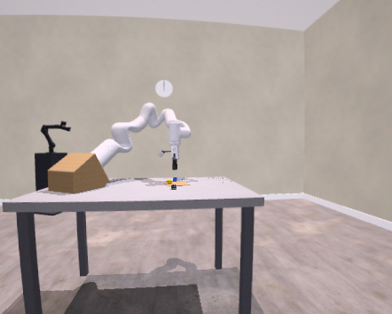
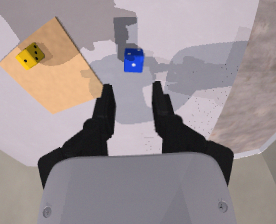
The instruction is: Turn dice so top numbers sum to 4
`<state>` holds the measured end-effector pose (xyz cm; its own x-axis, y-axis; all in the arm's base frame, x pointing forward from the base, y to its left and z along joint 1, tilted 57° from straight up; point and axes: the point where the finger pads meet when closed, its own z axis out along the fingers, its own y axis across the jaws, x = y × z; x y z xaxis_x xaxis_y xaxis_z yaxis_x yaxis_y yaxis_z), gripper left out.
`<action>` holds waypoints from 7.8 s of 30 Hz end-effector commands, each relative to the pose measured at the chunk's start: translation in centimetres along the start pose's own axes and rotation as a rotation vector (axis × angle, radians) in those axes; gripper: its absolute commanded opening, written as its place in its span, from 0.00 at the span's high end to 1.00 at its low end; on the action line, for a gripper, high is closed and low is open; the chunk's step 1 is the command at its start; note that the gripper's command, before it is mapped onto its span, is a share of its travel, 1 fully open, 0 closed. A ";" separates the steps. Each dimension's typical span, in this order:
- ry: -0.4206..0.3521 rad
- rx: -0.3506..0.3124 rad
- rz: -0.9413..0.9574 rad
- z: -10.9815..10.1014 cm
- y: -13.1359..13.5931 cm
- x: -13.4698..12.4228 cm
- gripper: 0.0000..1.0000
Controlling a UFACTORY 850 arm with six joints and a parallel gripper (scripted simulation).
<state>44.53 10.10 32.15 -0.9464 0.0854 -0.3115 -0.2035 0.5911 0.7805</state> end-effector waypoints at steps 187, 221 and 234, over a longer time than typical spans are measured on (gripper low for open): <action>0.000 0.001 0.001 8.0 0.1 -0.1 0.58; 0.000 0.001 0.001 8.0 0.1 -0.1 0.79; 0.000 0.001 0.001 7.9 0.1 -0.1 0.79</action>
<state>46.58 16.60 27.88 -0.9469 0.0856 -0.3100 -0.2021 0.5914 0.7806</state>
